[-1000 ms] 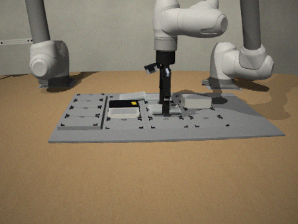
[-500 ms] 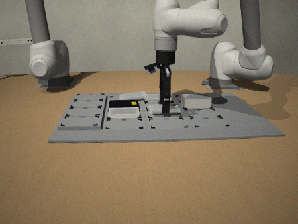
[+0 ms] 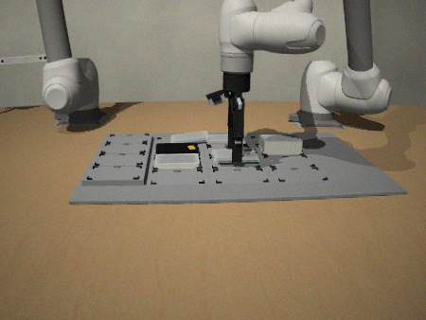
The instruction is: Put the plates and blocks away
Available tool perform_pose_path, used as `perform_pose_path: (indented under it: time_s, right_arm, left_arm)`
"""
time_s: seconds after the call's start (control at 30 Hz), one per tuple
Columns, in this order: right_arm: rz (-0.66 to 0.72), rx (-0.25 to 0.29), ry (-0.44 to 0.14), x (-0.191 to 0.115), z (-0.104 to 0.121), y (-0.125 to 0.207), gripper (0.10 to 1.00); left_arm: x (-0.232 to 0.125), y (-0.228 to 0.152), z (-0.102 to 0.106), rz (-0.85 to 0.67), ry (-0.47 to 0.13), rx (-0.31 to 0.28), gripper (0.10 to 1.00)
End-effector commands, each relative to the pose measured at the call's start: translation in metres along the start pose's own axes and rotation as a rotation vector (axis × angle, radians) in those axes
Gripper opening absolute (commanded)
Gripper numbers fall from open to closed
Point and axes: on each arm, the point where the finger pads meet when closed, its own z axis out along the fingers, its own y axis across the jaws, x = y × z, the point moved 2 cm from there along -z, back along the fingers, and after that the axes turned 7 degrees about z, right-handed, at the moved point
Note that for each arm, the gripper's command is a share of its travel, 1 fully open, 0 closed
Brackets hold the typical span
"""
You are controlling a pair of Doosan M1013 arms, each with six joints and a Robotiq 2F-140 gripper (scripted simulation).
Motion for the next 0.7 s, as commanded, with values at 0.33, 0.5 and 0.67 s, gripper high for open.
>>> perform_pose_path:
  time_s: [0.33,0.5,0.67]
  right_arm:
    - [0.000,0.001,0.001,0.0002,-0.0009,-0.0001,1.000]
    - [0.000,0.001,0.001,0.0002,-0.0009,-0.0001,1.000]
    - [0.000,0.001,0.001,0.0002,-0.0009,-0.0001,1.000]
  left_arm:
    - [0.0002,-0.0005,-0.0010,0.000,0.001,0.002,0.099]
    - [0.0002,-0.0004,0.0003,0.000,0.001,0.002,0.099]
    - [0.0002,-0.0005,0.0020,0.000,0.001,0.002,0.099]
